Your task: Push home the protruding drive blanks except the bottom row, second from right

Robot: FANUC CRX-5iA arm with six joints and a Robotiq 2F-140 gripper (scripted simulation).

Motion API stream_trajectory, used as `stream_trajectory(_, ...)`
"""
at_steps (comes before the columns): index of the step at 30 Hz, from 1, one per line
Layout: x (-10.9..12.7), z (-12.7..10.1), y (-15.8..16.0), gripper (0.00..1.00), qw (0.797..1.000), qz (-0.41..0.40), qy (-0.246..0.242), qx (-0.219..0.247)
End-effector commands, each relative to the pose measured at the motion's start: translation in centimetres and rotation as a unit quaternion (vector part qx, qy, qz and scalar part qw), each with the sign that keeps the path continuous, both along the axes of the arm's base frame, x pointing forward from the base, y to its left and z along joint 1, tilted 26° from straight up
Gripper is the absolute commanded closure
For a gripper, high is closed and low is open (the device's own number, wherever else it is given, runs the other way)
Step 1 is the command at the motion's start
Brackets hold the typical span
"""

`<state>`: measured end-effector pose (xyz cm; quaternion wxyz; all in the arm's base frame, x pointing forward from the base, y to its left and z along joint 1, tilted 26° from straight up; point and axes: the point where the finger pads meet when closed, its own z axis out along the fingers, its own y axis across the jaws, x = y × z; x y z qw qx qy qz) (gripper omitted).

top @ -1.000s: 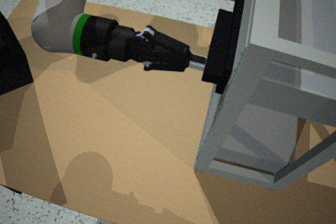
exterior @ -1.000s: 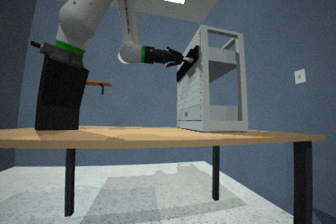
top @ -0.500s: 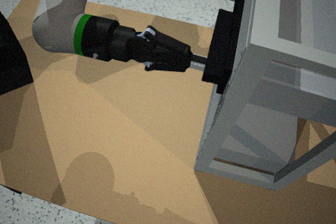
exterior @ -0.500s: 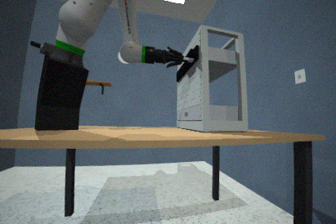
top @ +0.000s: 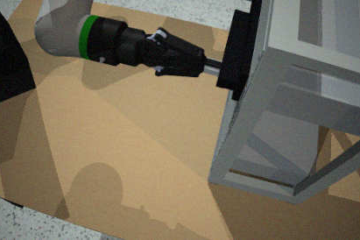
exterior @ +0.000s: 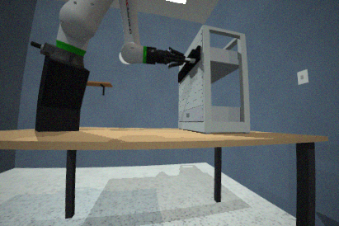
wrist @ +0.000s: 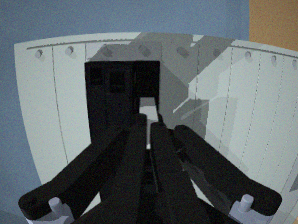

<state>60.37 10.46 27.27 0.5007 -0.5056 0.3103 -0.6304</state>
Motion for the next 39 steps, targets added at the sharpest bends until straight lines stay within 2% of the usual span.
stream_trajectory(1, 0.1, 0.1, 0.2, 1.00, 1.000, 0.002, 0.000, 0.000)
stream_trajectory(21, 0.1, 0.1, 0.2, 1.00, 1.000, 0.002, 0.000, 0.000)
stream_trajectory(28, -0.7, -0.2, 0.1, 1.00, 1.000, 0.002, 0.000, 0.000)
stream_trajectory(39, -6.4, -2.0, -0.6, 1.00, 1.000, 0.002, 0.000, 0.000)
